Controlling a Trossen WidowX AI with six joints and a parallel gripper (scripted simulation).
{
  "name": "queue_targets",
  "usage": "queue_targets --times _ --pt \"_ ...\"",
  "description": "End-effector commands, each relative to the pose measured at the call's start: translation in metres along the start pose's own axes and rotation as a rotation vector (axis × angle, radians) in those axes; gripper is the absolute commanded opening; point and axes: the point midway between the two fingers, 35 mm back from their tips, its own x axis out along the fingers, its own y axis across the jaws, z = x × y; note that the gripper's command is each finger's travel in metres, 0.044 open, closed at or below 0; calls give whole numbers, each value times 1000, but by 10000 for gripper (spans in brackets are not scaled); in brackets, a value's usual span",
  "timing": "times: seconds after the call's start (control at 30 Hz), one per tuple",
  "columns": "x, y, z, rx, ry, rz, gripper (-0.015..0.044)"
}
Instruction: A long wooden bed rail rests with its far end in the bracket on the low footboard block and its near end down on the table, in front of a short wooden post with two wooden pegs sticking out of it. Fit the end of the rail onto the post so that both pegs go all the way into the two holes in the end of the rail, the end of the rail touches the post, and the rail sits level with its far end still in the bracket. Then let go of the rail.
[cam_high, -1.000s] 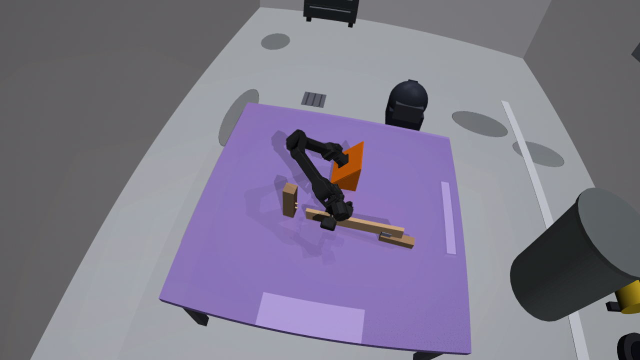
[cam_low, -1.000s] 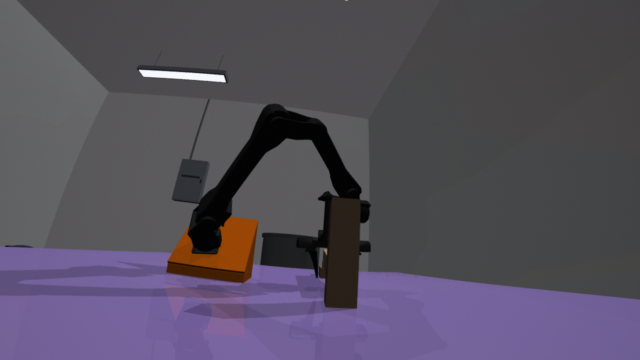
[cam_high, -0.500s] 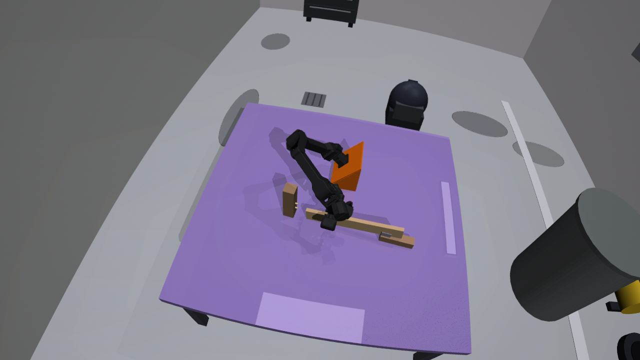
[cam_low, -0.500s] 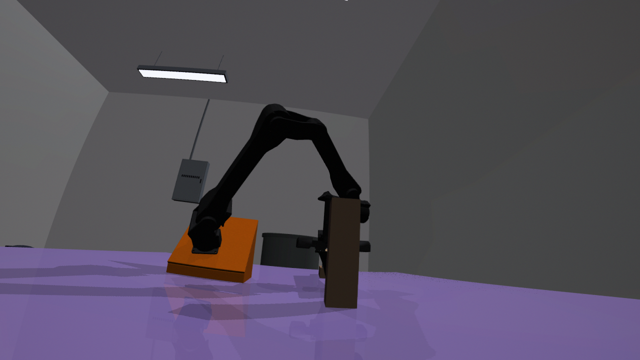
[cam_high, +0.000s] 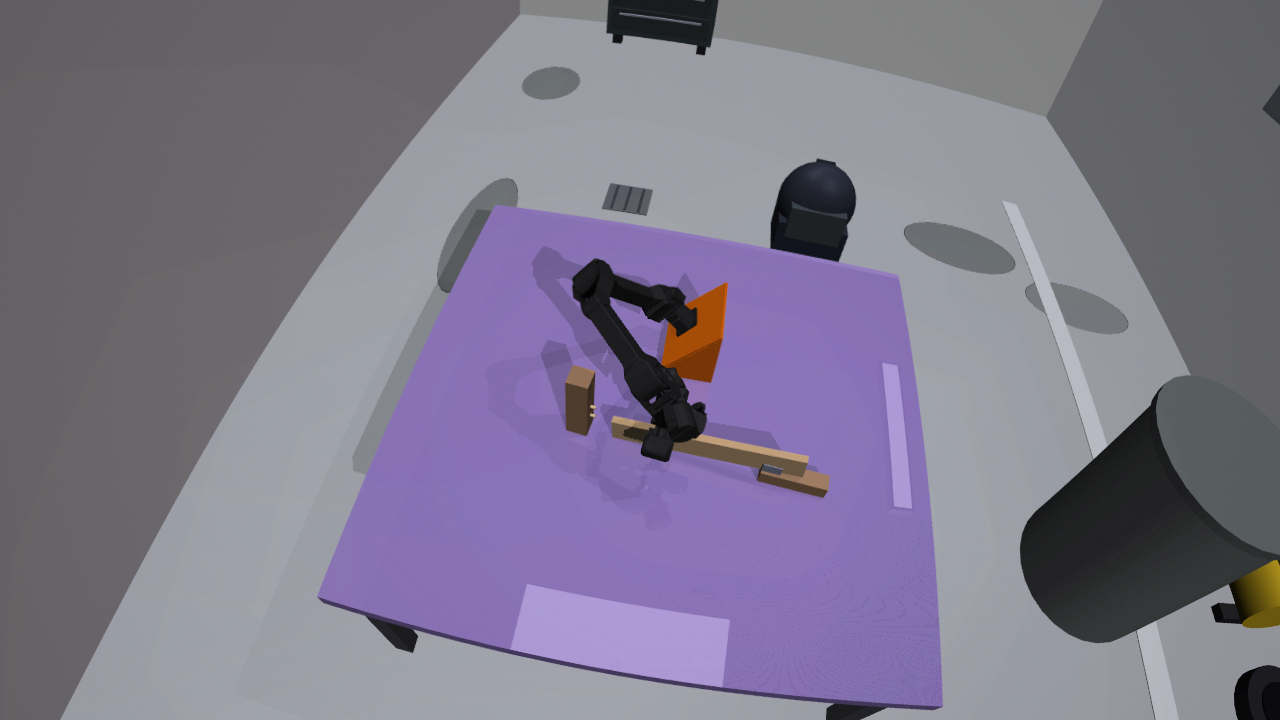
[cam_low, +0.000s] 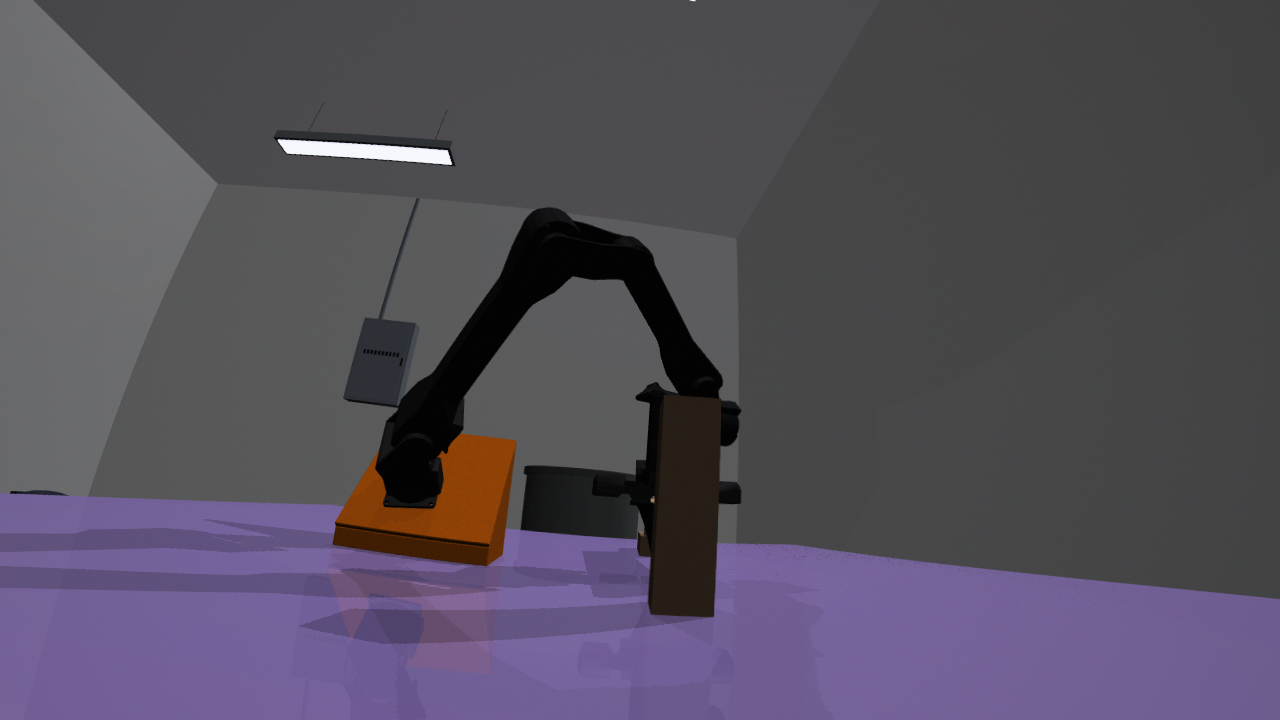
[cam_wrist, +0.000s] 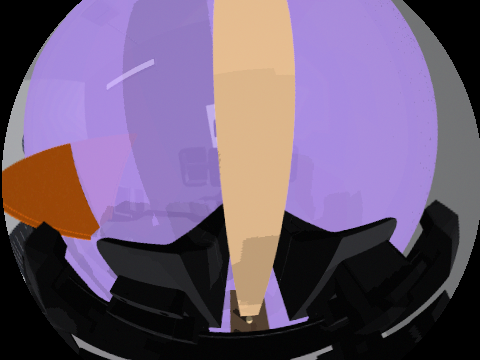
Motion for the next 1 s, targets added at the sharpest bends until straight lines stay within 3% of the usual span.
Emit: queue_targets --times 0.0,0.97 --pt "-2 0 0 -2 2 -3 0" --pt "-16 -3 0 -2 2 -3 0"
